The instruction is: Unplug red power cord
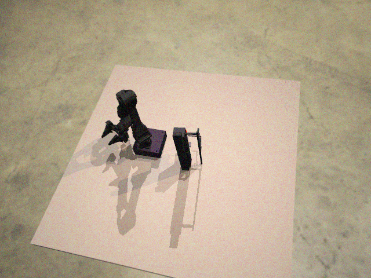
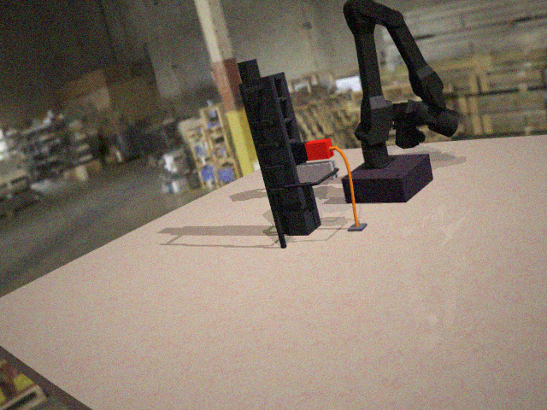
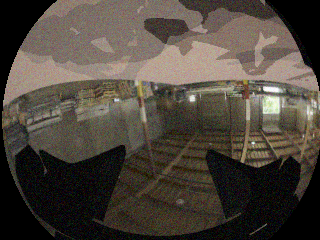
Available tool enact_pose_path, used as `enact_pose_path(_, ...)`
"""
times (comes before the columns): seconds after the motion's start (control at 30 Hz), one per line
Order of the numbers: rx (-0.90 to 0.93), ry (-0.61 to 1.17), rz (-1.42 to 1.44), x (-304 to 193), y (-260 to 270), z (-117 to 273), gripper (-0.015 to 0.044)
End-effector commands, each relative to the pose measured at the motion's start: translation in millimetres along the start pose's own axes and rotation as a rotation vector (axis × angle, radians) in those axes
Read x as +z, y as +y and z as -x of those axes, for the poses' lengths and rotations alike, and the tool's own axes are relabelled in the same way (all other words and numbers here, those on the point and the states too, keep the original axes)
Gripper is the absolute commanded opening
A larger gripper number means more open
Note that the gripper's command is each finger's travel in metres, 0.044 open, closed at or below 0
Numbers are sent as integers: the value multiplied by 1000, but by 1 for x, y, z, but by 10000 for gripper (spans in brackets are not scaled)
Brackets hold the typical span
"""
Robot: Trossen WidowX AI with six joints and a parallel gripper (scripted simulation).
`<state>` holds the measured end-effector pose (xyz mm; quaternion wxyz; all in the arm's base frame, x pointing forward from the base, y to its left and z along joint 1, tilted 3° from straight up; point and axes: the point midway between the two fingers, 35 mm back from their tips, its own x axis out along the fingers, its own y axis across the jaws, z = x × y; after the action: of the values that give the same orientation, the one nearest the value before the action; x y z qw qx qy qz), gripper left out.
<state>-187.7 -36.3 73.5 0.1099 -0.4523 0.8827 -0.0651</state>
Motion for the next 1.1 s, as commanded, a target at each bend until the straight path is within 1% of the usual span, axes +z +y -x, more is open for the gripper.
enact_pose_path(0.0,6,-4,12,0,2,1,374)
enact_pose_path(0.1,91,-66,175,2,22,20,295)
enact_pose_path(0.27,249,-258,491,7,57,74,164)
enact_pose_path(0.47,370,-553,764,14,74,154,160)
enact_pose_path(0.67,386,-890,931,22,55,239,160)
enact_pose_path(0.87,284,-1214,989,29,0,313,160)
enact_pose_path(0.97,192,-1349,979,31,-39,340,160)
enact_pose_path(1.07,80,-1456,947,32,-84,360,160)
